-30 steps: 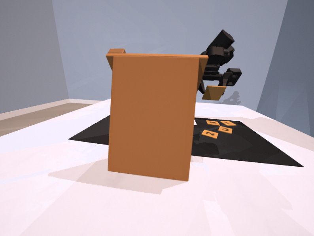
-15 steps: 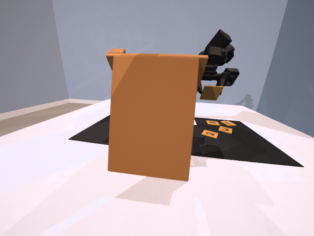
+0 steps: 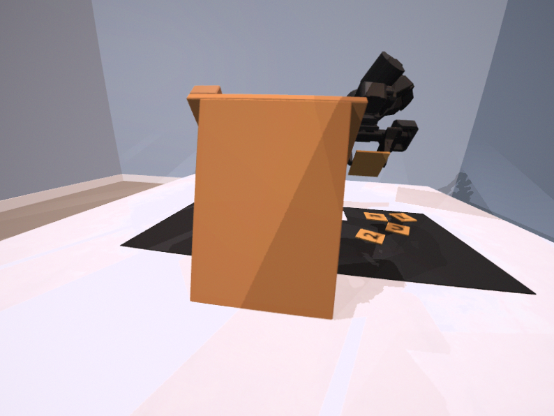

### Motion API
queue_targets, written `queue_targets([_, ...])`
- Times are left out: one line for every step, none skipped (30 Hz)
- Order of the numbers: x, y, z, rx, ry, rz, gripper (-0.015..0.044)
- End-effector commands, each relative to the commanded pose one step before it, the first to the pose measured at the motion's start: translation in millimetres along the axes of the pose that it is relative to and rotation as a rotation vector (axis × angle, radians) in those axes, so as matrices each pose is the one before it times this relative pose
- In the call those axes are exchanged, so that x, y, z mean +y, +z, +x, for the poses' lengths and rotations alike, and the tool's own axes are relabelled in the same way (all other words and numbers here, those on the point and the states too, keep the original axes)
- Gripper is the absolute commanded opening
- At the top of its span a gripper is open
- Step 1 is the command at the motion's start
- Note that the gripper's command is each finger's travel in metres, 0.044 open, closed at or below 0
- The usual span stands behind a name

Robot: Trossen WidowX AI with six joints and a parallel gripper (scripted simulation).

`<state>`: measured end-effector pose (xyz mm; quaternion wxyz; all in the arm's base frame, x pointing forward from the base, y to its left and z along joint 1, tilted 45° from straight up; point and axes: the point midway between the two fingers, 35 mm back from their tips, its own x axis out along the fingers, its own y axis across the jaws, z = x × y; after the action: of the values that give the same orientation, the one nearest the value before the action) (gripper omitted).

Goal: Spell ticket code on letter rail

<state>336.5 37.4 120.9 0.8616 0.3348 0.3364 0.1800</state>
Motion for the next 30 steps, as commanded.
queue_targets([-2.94, -1.55, 0.08, 0.00338, 0.00104, -0.0026, 0.0000])
queue_targets([-0.51, 0.00, 0.00, 0.00000, -0.00002, 0.0000, 0.0000])
queue_targets([-0.51, 0.00, 0.00, 0.00000, -0.00002, 0.0000, 0.0000])
queue_targets([-0.51, 0.00, 0.00, 0.00000, -0.00002, 0.0000, 0.0000])
queue_targets([-0.51, 0.00, 0.00, 0.00000, -0.00002, 0.0000, 0.0000])
queue_targets([-0.51, 0.00, 0.00, 0.00000, -0.00002, 0.0000, 0.0000])
queue_targets([-0.51, 0.00, 0.00, 0.00000, -0.00002, 0.0000, 0.0000])
queue_targets([-0.51, 0.00, 0.00, 0.00000, -0.00002, 0.0000, 0.0000])
queue_targets([-0.51, 0.00, 0.00, 0.00000, -0.00002, 0.0000, 0.0000])
queue_targets([-0.51, 0.00, 0.00, 0.00000, -0.00002, 0.0000, 0.0000])
queue_targets([-0.51, 0.00, 0.00, 0.00000, -0.00002, 0.0000, 0.0000])
queue_targets([-0.51, 0.00, 0.00, 0.00000, -0.00002, 0.0000, 0.0000])
queue_targets([-0.51, 0.00, 0.00, 0.00000, -0.00002, 0.0000, 0.0000])
queue_targets([-0.51, 0.00, 0.00, 0.00000, -0.00002, 0.0000, 0.0000])
queue_targets([-0.51, 0.00, 0.00, 0.00000, -0.00002, 0.0000, 0.0000])
queue_targets([-0.51, 0.00, 0.00, 0.00000, -0.00002, 0.0000, 0.0000])
queue_targets([-0.51, 0.00, 0.00, 0.00000, -0.00002, 0.0000, 0.0000])
queue_targets([-0.51, 0.00, 0.00, 0.00000, -0.00002, 0.0000, 0.0000])
queue_targets([-0.51, 0.00, 0.00, 0.00000, -0.00002, 0.0000, 0.0000])
queue_targets([-0.51, 0.00, 0.00, 0.00000, -0.00002, 0.0000, 0.0000])
queue_targets([-0.51, 0.00, 0.00, 0.00000, -0.00002, 0.0000, 0.0000])
queue_targets([-0.51, 0.00, 0.00, 0.00000, -0.00002, 0.0000, 0.0000])
queue_targets([-0.51, 0.00, 0.00, 0.00000, -0.00002, 0.0000, 0.0000])
queue_targets([-0.51, 0.00, 0.00, 0.00000, -0.00002, 0.0000, 0.0000])
queue_targets([-0.51, 0.00, 0.00, 0.00000, -0.00002, 0.0000, 0.0000])
queue_targets([-0.51, 0.00, 0.00, 0.00000, -0.00002, 0.0000, 0.0000])
queue_targets([-0.51, 0.00, 0.00, 0.00000, -0.00002, 0.0000, 0.0000])
queue_targets([-0.51, 0.00, 0.00, 0.00000, -0.00002, 0.0000, 0.0000])
queue_targets([-0.51, 0.00, 0.00, 0.00000, -0.00002, 0.0000, 0.0000])
queue_targets([-0.51, 0.00, 0.00, 0.00000, -0.00002, 0.0000, 0.0000])
